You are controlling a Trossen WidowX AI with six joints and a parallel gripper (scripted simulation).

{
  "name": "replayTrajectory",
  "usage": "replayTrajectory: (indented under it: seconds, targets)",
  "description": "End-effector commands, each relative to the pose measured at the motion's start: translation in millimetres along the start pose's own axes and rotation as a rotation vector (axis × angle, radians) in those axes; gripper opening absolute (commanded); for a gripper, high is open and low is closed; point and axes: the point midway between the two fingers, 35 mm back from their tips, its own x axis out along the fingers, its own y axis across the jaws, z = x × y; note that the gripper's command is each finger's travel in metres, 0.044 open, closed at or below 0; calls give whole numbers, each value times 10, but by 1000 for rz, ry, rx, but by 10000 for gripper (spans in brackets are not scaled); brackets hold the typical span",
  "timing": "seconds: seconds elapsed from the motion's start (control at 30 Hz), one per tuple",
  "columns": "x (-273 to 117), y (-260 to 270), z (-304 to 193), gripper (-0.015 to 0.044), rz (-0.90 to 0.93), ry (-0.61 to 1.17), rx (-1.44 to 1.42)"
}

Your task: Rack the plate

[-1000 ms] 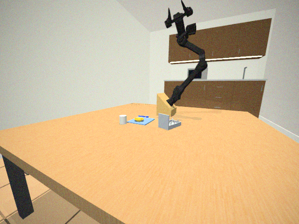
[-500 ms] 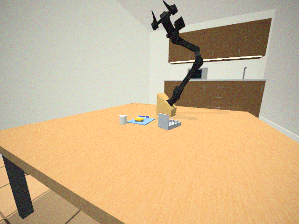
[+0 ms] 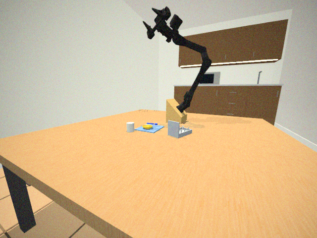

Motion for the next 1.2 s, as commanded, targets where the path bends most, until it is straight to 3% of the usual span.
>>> replayTrajectory:
  seconds: [0.0,0.6,1.17]
  targets:
    - [196,-163,-185,400,-54,53,-38]
    - [690,-938,-1183,400,-280,387,-222]
    - [714,-1475,-2302,400,-381,832,-423]
